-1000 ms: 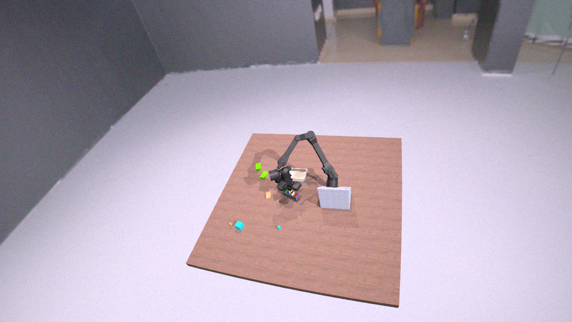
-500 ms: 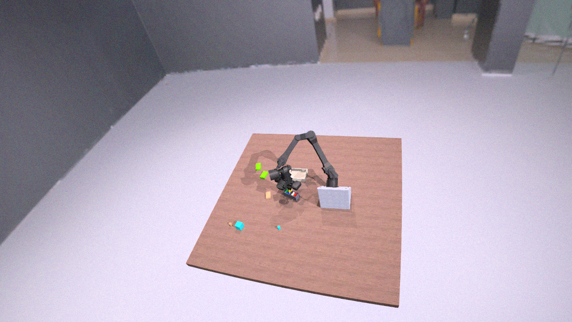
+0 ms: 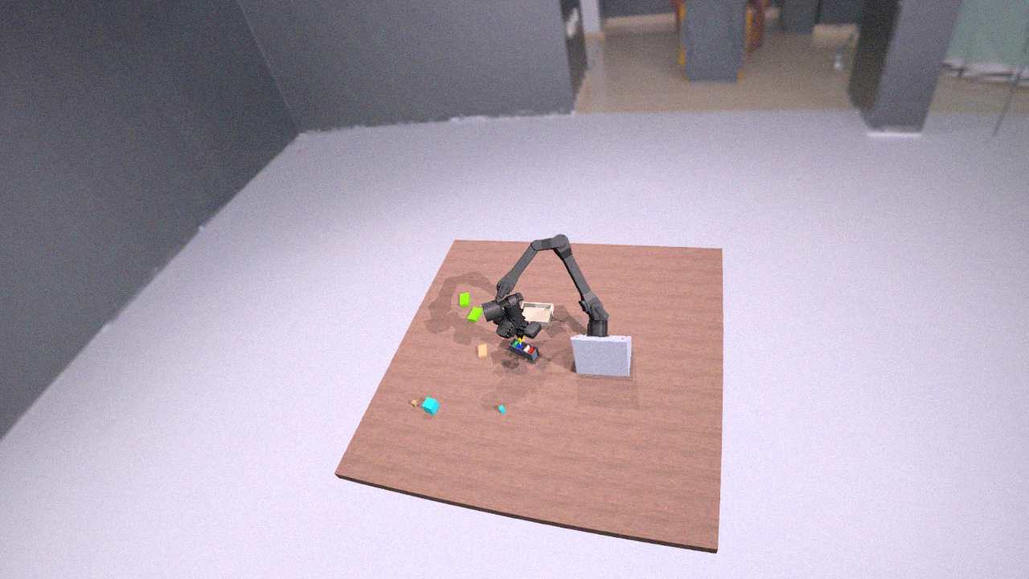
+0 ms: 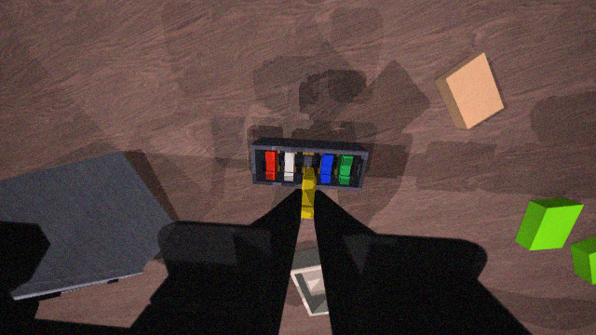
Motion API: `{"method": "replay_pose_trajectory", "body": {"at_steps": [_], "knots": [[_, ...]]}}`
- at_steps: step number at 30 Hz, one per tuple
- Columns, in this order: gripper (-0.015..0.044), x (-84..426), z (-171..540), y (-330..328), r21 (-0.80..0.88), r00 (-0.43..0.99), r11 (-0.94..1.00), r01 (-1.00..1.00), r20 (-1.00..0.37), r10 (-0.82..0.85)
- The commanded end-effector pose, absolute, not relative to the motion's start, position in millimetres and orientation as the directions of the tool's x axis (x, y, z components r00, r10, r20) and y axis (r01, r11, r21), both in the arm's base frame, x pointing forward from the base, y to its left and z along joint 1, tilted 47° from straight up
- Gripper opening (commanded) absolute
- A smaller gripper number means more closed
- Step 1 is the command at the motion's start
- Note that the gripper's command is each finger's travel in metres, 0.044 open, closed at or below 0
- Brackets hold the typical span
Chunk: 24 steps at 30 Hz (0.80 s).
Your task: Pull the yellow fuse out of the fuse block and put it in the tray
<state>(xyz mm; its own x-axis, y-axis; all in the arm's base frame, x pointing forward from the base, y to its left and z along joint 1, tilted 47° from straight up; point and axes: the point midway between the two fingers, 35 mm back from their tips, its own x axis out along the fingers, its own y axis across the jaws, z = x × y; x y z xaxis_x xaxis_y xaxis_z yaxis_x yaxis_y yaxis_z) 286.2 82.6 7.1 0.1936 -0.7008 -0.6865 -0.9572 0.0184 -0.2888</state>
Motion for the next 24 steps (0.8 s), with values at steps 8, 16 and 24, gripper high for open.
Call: {"method": "replay_pose_trajectory", "body": {"at_steps": [8,16,24], "knots": [[0.0,298,34,68,-0.288,0.192,0.025,-0.957,-0.698,-0.689],[0.0,312,77,29,-0.287,0.193,0.025,-0.958,-0.704,-0.684],[0.0,314,120,-13,-0.291,0.195,0.023,-0.956,-0.697,-0.69]]}}
